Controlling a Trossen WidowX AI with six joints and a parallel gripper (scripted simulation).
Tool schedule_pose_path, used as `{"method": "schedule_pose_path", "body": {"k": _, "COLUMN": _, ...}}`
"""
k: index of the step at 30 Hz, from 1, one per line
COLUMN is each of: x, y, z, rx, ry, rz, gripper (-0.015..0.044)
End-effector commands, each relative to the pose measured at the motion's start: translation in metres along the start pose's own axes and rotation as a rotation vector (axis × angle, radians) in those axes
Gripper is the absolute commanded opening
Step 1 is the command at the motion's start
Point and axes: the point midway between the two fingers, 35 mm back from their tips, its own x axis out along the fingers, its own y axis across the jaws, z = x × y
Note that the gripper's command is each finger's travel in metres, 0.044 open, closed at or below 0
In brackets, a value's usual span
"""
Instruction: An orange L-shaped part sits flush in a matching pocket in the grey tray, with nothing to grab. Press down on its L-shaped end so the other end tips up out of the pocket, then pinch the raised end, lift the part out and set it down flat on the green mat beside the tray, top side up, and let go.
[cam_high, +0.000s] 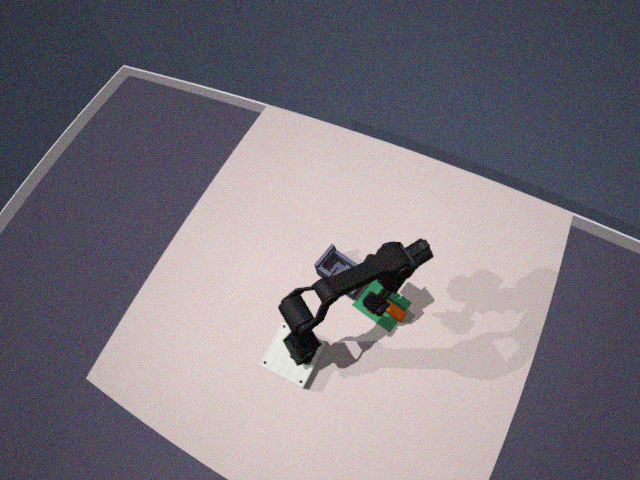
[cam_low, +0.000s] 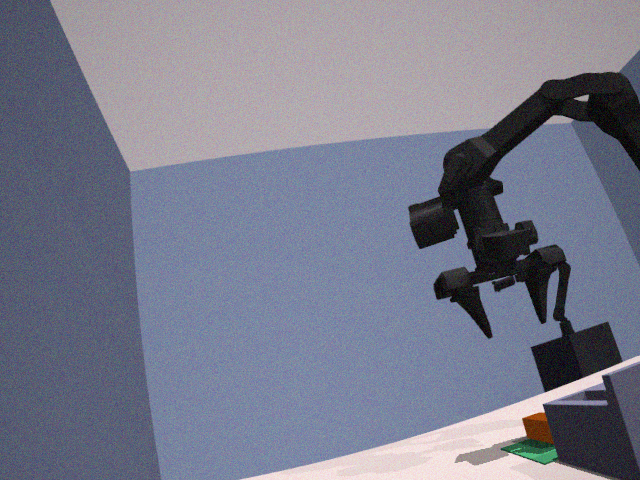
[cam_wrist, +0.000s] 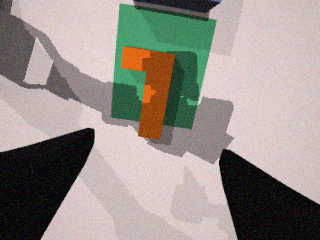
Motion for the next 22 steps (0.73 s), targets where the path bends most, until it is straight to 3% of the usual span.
{"method": "schedule_pose_path", "body": {"k": 1, "x": -0.0074, "y": 0.0039, "z": 0.0009, "rx": 0.001, "ry": -0.002, "rz": 0.019, "gripper": 0.04}}
{"method": "schedule_pose_path", "body": {"k": 22, "x": -0.0028, "y": 0.0005, "z": 0.0002, "rx": 0.0, "ry": 0.0, "rz": 0.0, "gripper": 0.04}}
